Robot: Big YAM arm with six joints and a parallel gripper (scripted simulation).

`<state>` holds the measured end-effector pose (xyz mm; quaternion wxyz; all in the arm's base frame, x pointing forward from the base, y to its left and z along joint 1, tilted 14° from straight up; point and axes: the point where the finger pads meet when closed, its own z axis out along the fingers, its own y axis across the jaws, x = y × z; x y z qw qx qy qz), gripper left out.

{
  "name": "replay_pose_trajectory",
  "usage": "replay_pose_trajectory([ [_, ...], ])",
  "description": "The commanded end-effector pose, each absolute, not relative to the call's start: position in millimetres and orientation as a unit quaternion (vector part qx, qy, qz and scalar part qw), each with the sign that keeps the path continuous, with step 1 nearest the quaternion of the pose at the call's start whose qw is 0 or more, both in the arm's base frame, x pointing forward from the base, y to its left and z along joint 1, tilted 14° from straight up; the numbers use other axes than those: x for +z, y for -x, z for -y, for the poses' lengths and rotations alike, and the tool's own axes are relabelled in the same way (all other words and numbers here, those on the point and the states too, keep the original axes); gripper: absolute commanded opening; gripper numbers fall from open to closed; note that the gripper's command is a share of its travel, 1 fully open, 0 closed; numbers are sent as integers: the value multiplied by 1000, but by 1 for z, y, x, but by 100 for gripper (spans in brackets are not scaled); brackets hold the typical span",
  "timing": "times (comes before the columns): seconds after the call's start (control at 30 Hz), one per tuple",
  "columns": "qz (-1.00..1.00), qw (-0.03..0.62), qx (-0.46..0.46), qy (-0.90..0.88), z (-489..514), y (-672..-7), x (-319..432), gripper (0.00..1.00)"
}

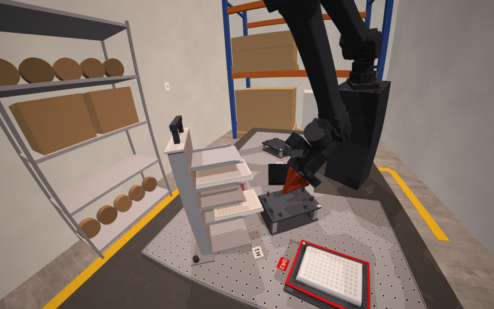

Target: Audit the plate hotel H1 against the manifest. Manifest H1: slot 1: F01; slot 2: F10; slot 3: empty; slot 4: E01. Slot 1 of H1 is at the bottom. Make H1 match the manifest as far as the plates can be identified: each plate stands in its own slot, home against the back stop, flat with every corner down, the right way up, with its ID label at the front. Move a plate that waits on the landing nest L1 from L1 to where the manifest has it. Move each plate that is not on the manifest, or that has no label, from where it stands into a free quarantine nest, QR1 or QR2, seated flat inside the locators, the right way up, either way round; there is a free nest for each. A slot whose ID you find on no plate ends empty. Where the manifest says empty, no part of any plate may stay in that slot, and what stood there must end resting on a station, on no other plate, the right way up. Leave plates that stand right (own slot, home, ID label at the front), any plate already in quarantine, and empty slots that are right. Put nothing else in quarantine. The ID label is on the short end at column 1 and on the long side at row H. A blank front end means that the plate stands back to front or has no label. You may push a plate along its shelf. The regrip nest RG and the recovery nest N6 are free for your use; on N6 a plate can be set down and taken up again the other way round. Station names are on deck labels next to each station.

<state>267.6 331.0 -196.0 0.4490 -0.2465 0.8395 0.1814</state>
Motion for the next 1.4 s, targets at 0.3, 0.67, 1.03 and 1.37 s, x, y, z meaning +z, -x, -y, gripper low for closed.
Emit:
replay_pose_trajectory([
  [0.3,-838,454,187,237,-338,-278,-189,0],
  [0.67,-838,452,181,244,-339,-281,-190,0],
  [1.03,-841,449,178,246,-339,-284,-193,0],
  [1.37,-837,455,184,243,-347,-293,-183,0],
])
